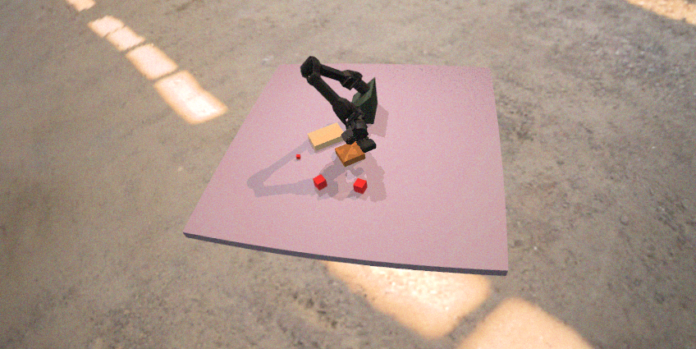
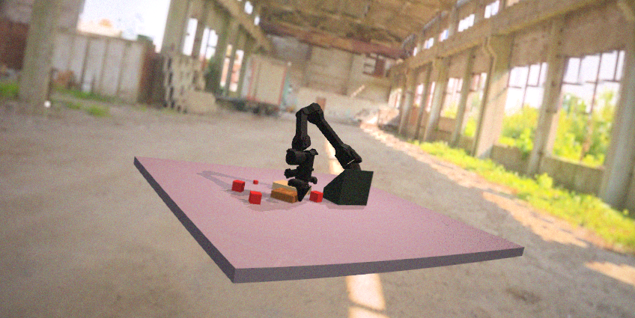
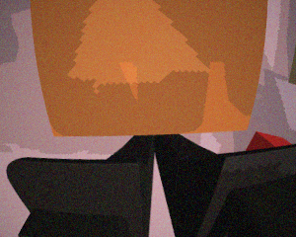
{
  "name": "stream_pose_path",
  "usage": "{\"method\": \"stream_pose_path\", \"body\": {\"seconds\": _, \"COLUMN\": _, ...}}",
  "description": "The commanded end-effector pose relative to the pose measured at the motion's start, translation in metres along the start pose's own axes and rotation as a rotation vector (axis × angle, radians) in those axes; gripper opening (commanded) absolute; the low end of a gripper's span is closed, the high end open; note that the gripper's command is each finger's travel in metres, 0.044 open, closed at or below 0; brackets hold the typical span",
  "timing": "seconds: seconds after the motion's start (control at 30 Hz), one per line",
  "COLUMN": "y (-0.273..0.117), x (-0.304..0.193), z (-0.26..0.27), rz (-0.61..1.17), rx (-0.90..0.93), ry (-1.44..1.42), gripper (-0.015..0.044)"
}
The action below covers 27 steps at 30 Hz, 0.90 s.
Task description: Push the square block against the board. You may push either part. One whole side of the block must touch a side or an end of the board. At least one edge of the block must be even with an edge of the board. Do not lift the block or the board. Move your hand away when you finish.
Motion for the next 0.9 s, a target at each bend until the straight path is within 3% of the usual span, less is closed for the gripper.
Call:
{"method": "stream_pose_path", "body": {"seconds": 0.0, "y": -0.002, "x": 0.012, "z": 0.000, "rz": -0.012, "rx": 0.006, "ry": 0.016, "gripper": 0.0000}}
{"method": "stream_pose_path", "body": {"seconds": 0.87, "y": -0.002, "x": 0.023, "z": -0.002, "rz": -0.013, "rx": 0.006, "ry": 0.016, "gripper": 0.0000}}
Point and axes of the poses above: the point midway between the two fingers, 35 mm back from their tips, its own y axis out along the fingers, its own z axis across the jaws, x = y × z, the point moved 8 cm from there along -y, back along the fingers, and after that the axes turned 7 degrees about -y, right-handed, at the moved point
